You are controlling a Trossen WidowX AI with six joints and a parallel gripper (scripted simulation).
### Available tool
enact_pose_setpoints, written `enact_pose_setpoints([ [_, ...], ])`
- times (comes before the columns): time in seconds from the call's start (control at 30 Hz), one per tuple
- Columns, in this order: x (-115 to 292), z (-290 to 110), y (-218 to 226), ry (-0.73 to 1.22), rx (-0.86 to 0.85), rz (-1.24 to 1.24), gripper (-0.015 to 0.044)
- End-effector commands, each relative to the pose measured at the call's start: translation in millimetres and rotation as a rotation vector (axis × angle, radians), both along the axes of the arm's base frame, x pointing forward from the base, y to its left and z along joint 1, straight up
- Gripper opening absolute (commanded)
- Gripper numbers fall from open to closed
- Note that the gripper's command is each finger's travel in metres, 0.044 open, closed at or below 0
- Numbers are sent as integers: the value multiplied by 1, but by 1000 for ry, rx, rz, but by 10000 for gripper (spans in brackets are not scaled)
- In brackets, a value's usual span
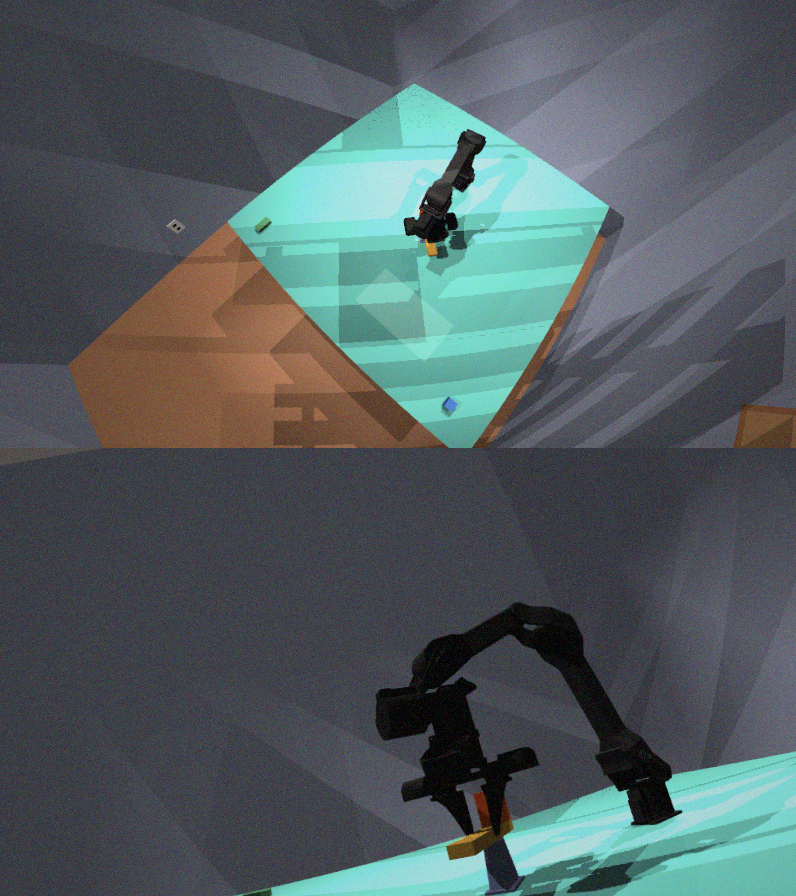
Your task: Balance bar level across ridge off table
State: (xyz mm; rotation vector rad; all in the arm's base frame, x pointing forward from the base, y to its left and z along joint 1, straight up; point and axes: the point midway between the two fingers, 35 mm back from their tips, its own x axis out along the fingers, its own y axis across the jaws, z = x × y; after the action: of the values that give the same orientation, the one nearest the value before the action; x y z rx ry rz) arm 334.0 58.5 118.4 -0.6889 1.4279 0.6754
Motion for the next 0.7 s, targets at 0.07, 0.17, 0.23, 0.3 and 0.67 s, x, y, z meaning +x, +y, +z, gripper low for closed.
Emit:
enact_pose_setpoints([
  [0.07,0,-3,0,1,0,-2,0],
  [0.17,0,-3,0,1,0,-2,0],
  [0.23,0,-3,0,1,0,-2,0],
  [0.3,0,-3,0,1,0,-2,0],
  [0.67,0,-1,0,1,0,-2,0],
])
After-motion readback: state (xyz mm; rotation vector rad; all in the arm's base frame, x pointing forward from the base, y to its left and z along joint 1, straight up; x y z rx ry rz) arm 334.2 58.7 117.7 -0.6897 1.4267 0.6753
